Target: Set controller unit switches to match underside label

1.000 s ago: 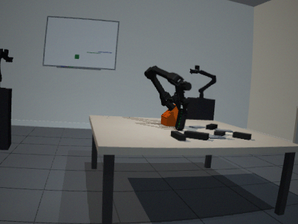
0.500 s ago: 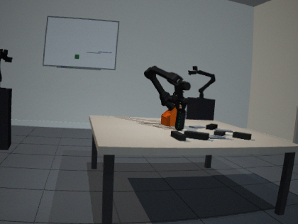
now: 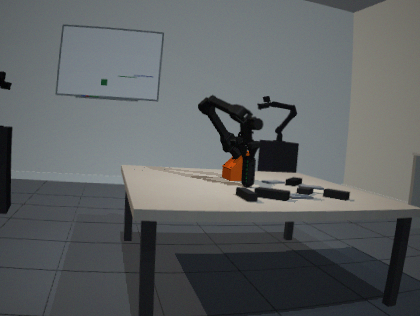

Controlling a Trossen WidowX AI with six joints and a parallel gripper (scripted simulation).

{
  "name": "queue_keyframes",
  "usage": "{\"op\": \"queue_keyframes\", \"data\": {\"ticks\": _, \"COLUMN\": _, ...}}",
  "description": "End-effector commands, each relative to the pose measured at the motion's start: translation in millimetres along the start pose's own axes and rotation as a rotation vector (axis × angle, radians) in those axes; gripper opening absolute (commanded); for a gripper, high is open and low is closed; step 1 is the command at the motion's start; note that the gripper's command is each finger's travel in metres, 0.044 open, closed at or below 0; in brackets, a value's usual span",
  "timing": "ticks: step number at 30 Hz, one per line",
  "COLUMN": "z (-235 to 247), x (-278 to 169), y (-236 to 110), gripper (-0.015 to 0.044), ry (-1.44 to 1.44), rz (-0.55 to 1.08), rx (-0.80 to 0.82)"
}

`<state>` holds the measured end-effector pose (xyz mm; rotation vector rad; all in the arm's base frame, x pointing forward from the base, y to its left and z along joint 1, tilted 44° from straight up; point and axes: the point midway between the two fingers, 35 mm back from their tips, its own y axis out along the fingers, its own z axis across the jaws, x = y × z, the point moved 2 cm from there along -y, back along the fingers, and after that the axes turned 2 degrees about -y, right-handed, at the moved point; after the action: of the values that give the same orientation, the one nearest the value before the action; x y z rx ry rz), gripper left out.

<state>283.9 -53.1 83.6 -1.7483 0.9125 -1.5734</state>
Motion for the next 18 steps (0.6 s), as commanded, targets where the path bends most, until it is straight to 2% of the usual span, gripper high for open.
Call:
{"op": "queue_keyframes", "data": {"ticks": 1, "z": -1, "x": 8, "y": 2, "gripper": 0.0336, "ry": 0.006, "rz": -0.023, "rx": -0.008}}
{"op": "queue_keyframes", "data": {"ticks": 18, "z": -1, "x": 20, "y": 3, "gripper": 0.0338, "ry": 0.006, "rz": -0.063, "rx": -0.009}}
